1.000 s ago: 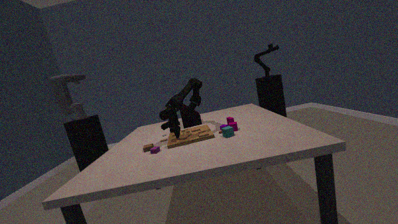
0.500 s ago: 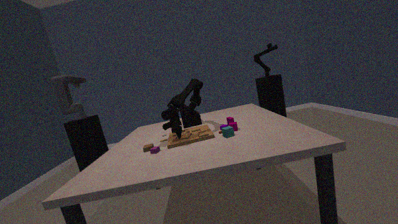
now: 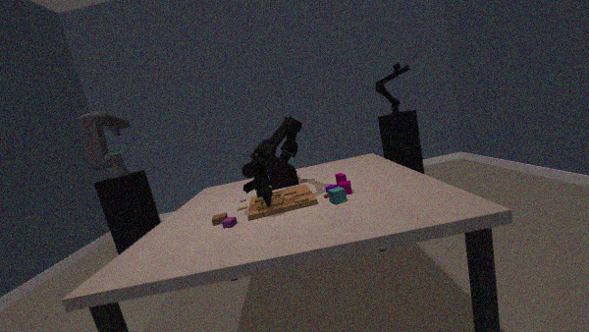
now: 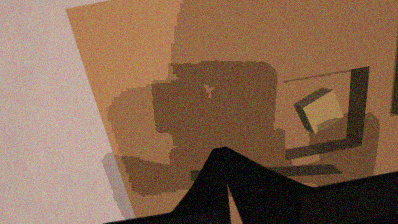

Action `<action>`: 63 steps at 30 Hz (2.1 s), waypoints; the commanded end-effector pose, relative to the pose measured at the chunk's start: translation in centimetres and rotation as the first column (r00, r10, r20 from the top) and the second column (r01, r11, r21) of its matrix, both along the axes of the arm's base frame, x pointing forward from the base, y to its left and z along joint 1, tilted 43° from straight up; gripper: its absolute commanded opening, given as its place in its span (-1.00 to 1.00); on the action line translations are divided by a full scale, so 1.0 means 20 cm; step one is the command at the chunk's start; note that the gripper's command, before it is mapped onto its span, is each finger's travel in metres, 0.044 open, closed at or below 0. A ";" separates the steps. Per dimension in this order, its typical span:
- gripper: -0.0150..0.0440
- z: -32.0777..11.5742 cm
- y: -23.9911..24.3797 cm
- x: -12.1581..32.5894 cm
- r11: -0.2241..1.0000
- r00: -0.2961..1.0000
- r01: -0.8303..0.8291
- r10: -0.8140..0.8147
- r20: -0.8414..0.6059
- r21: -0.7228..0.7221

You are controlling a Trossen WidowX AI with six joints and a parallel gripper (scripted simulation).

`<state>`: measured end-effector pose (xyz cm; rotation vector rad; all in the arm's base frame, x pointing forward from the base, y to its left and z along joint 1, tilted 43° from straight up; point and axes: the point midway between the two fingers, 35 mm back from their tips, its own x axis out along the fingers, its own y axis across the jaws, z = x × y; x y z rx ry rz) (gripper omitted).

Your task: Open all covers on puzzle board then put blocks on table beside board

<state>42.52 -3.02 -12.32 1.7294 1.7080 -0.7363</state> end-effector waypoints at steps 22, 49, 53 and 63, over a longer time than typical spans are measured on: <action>-0.49 0.11 -0.01 0.05 1.000 1.000 0.004 -0.004 0.005 0.003; -0.49 0.24 -0.13 0.04 1.000 1.000 0.004 -0.004 0.005 0.002; -0.49 0.22 -0.12 -0.01 1.000 1.000 -0.005 0.005 0.004 0.006; -0.49 0.25 -0.16 -0.23 0.999 0.999 -0.034 0.034 0.031 -0.001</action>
